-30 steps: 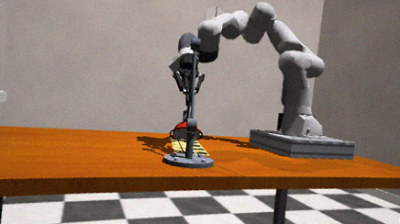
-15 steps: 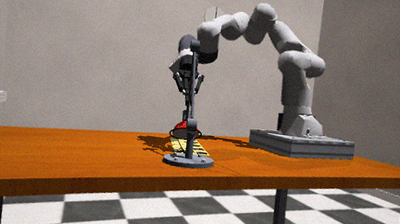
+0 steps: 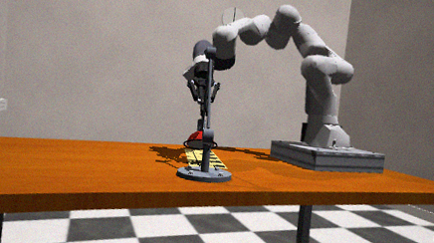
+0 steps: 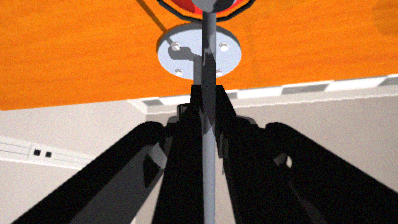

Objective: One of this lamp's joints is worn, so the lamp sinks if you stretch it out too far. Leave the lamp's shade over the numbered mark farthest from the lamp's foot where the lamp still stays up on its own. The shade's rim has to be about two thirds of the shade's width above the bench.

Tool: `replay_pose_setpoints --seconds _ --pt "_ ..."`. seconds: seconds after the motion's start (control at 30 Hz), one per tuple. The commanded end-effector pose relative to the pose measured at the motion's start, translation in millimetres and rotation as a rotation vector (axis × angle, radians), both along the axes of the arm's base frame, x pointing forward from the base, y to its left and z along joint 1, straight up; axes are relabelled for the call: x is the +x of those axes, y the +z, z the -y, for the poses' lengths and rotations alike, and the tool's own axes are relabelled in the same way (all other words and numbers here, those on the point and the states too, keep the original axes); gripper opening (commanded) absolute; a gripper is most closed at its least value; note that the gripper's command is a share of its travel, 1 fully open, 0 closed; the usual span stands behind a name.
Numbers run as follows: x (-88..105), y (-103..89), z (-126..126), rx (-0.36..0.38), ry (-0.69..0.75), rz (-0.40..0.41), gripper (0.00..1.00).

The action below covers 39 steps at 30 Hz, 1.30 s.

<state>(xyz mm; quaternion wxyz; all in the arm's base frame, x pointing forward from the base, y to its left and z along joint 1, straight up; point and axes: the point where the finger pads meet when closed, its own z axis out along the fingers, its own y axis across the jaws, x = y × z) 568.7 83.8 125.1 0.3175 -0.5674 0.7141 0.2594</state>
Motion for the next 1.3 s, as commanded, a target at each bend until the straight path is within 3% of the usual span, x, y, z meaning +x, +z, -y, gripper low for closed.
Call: replay_pose_setpoints --seconds 0.0,0.7,0.73,1.27 --pt "-1.1 -1.6 16 -0.003 0.003 0.007 0.10" --pt "-1.7 -2.6 26 -0.003 0.004 0.007 0.10" --pt "-1.9 -2.5 25 -0.003 0.004 0.006 1.00" --pt "-3.9 -1.6 17 0.001 0.011 0.001 1.00"
